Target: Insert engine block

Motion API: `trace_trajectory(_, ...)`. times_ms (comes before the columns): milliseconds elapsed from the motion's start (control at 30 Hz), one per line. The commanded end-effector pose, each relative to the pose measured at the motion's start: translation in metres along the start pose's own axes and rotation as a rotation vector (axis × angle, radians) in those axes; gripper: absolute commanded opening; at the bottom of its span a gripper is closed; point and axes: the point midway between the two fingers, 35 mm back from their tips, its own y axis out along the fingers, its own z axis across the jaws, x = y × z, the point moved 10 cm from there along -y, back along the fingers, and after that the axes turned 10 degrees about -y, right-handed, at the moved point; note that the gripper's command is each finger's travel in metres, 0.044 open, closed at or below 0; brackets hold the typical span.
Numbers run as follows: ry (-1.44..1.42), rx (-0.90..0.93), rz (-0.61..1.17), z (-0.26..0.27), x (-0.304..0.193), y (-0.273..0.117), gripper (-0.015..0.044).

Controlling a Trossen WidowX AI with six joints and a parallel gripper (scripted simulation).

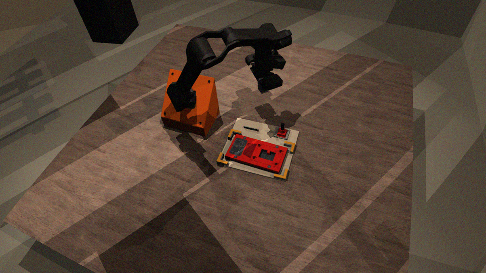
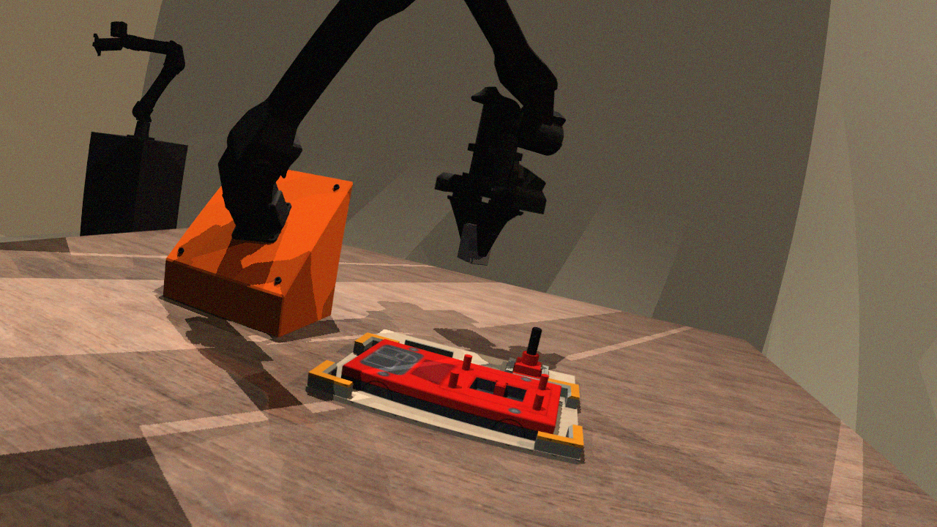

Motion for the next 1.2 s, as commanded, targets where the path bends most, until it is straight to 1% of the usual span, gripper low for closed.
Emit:
trace_trajectory(0, -0.053, -0.004, 0.005, 0.001, 0.0, 0.008, 0.0)
trace_trajectory(1167, -0.056, -0.006, 0.007, 0.0, -0.001, 0.071, 0.0)
